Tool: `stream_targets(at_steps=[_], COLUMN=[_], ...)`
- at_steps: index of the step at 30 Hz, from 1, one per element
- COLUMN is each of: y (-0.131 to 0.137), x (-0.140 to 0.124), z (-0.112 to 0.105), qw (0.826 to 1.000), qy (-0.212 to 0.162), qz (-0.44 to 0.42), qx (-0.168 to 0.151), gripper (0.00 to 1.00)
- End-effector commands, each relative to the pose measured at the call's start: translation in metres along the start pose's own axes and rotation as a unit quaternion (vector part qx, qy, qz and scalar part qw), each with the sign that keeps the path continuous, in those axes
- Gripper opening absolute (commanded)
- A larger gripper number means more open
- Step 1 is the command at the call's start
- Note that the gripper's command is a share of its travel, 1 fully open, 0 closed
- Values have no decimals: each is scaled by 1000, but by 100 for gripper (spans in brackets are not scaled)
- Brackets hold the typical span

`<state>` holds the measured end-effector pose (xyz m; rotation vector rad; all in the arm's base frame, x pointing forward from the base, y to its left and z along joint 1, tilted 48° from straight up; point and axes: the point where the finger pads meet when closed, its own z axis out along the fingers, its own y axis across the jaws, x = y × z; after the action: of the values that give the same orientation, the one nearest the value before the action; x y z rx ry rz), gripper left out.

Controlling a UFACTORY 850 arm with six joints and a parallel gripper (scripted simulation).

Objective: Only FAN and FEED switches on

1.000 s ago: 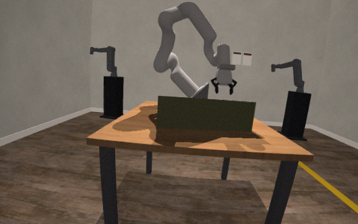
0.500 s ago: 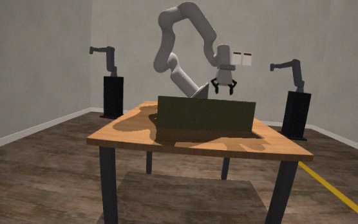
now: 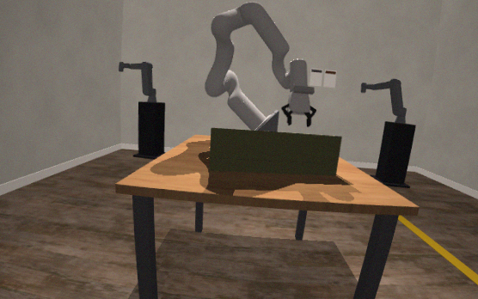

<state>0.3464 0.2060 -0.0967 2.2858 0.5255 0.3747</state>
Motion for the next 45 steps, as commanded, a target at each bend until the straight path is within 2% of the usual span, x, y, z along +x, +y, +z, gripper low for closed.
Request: stream_targets(at_steps=[1, 22, 30, 45], y=[0, 3, 17, 66], x=[1, 1, 1, 1], z=[-1, -1, -1, -1], qw=[1000, 1000, 1000, 1000], qy=[1, 1, 1, 1], qz=[0, 0, 0, 0], qx=[0, 0, 0, 0], gripper=[100, 100, 100, 100])
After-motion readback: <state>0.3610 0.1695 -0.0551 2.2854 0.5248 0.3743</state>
